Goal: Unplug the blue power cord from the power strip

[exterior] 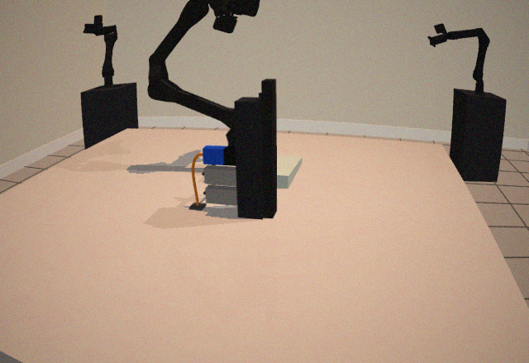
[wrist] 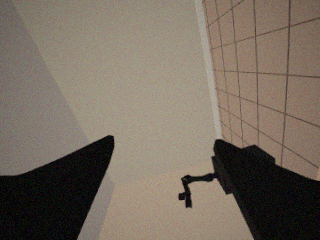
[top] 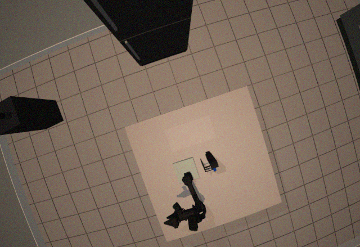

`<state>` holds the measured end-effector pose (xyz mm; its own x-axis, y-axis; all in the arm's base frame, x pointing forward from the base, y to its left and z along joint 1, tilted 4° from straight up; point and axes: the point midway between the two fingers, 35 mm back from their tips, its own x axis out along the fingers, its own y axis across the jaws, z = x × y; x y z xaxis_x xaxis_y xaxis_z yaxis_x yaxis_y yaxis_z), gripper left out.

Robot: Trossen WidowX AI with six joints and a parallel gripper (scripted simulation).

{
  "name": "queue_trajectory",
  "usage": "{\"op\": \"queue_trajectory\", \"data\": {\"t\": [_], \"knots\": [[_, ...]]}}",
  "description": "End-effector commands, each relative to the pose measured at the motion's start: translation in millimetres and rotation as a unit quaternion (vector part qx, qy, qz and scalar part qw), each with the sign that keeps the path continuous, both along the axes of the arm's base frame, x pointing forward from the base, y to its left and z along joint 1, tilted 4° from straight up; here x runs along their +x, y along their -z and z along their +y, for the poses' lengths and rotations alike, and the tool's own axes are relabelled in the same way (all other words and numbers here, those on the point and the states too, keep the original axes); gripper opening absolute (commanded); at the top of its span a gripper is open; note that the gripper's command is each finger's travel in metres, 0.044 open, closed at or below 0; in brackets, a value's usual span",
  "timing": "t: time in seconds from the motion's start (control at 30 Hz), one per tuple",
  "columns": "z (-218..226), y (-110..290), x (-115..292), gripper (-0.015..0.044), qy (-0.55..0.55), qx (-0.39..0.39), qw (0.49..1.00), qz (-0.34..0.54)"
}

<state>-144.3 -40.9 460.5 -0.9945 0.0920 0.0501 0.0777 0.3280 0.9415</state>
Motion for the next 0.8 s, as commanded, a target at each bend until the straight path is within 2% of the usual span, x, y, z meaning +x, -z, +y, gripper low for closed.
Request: {"op": "queue_trajectory", "data": {"t": [0.0,0.1,0.27,0.53,0.77], "knots": [[1,0,0,0.0374,0.002,0.0,1.0,0.0],[17,-1,-1,0.0295,0.033,0.005,0.999,0.0],[76,-4,4,0.0164,0.148,0.024,0.989,-0.007],[160,2,39,0.016,0.324,0.04,0.944,-0.042],[219,17,97,0.016,0.472,0.026,0.877,-0.087]]}}
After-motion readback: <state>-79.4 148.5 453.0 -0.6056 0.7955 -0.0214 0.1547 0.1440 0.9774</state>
